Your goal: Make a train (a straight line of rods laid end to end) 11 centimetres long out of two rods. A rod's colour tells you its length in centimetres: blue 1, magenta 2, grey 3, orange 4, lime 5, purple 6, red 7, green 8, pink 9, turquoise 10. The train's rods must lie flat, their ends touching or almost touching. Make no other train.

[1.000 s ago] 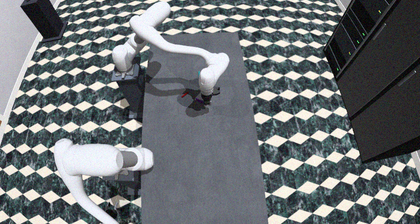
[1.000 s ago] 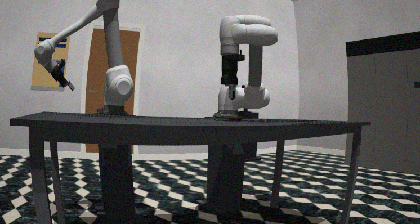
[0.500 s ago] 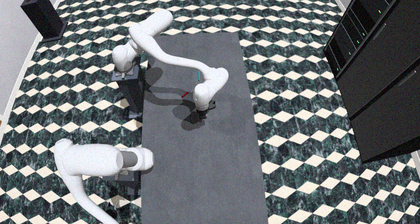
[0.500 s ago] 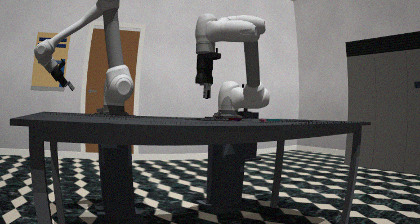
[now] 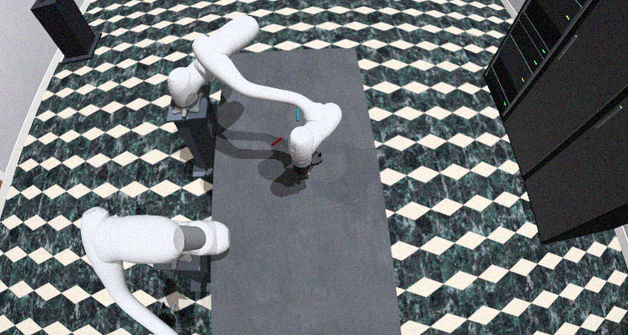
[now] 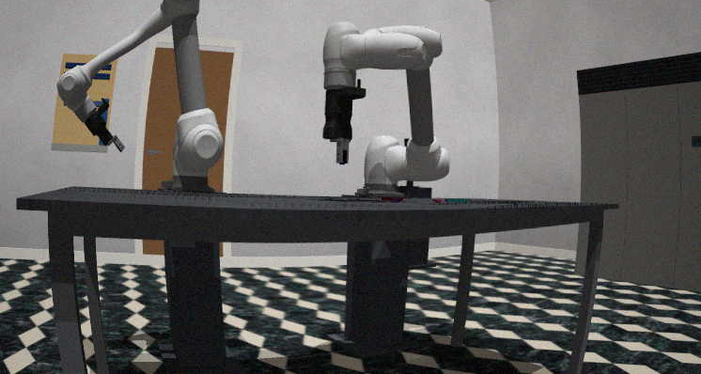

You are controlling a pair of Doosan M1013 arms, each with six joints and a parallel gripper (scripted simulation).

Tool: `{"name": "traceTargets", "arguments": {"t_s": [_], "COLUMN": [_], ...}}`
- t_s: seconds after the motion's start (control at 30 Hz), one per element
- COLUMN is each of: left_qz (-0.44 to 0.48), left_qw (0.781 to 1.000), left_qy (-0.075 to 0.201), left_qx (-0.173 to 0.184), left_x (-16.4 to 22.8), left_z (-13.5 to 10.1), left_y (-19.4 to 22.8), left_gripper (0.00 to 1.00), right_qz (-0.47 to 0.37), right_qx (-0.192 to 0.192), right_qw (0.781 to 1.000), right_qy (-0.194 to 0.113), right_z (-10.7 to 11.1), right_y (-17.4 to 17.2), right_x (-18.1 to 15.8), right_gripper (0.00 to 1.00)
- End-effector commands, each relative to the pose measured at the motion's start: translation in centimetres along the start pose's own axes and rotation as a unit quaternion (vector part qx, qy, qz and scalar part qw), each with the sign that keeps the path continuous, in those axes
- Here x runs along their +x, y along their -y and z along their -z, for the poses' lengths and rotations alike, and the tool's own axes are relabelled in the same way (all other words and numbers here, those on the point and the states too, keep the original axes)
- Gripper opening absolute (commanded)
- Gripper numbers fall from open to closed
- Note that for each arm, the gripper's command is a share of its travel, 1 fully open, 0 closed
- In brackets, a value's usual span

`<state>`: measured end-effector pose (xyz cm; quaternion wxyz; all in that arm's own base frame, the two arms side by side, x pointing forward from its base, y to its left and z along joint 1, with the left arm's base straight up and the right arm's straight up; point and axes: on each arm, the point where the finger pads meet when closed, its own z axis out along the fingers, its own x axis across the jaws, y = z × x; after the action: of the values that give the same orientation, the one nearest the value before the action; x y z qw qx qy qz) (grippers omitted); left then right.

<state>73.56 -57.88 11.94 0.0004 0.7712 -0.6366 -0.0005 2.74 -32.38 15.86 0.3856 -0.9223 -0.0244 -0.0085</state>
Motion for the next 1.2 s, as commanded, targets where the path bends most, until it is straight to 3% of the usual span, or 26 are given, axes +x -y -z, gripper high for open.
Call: {"name": "traceTargets", "arguments": {"t_s": [0.0, 0.23, 0.73, 1.17], "left_qz": [-0.001, -0.001, -0.001, -0.001], "left_qw": [1.0, 1.0, 1.0, 1.0], "left_qy": [0.0, 0.001, 0.001, 0.0], "left_qx": [0.002, 0.001, 0.001, 0.001], "left_x": [0.3, 0.2, 0.2, 0.3], "left_z": [-0.6, -2.0, -8.1, -8.7], "left_y": [-0.1, -0.2, -0.1, -0.1], "left_gripper": [0.24, 0.24, 0.24, 0.24], "right_qz": [-0.003, -0.003, -0.003, -0.003], "right_qx": [-0.004, -0.004, -0.004, -0.004], "right_qw": [1.0, 1.0, 1.0, 1.0], "right_qy": [-0.005, -0.005, -0.005, -0.005], "right_z": [0.0, 0.0, 0.0, 0.0], "right_y": [0.0, 0.0, 0.0, 0.0], "right_x": [0.2, 0.2, 0.2, 0.2], "right_gripper": [1.0, 1.0, 1.0, 1.0]}}
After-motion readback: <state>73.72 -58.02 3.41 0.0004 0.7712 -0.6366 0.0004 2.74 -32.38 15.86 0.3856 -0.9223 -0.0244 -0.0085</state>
